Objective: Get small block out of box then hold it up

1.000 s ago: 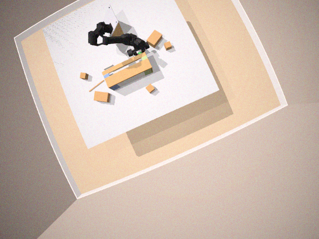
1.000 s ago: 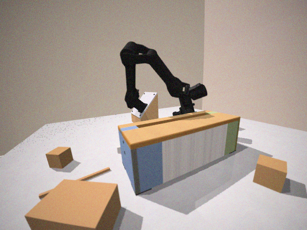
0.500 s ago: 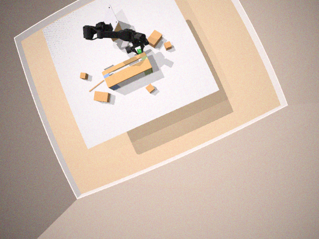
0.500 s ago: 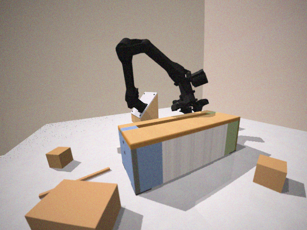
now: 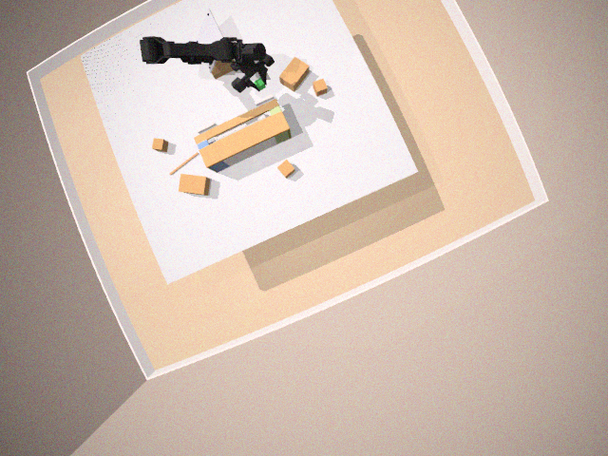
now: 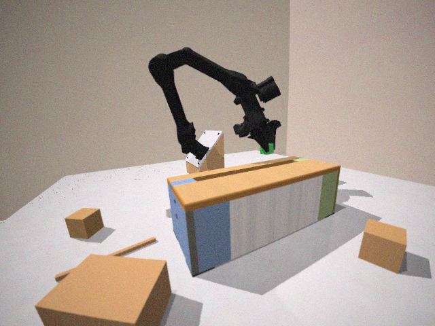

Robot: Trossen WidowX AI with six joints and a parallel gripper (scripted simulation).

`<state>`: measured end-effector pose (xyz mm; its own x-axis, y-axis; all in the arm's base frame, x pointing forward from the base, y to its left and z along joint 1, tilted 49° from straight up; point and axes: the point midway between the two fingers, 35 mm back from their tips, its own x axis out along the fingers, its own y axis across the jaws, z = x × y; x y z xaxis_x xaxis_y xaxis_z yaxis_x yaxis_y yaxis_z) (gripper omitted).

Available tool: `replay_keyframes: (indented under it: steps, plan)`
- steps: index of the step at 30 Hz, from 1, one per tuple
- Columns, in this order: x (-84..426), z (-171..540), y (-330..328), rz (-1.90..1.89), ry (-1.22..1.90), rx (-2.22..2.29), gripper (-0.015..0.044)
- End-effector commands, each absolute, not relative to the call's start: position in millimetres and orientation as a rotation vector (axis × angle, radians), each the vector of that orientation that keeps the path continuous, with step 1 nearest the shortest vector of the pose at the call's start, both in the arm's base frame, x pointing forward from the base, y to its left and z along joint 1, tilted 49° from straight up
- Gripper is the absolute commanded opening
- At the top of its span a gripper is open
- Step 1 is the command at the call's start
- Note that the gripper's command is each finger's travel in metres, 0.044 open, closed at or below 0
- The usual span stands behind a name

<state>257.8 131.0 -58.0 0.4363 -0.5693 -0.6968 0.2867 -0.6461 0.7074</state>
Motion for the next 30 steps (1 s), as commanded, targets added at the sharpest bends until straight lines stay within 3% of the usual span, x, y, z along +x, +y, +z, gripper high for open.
replay_keyframes:
  steps: [1,7,30]
  plan:
    - [245.5,-47.4,139.8,-1.323,-0.146,1.82,0.0]
    - [228.2,-32.9,151.2,-1.32,-0.022,1.754,0.0]
    - [228.2,-32.9,151.2,-1.32,-0.022,1.754,0.0]
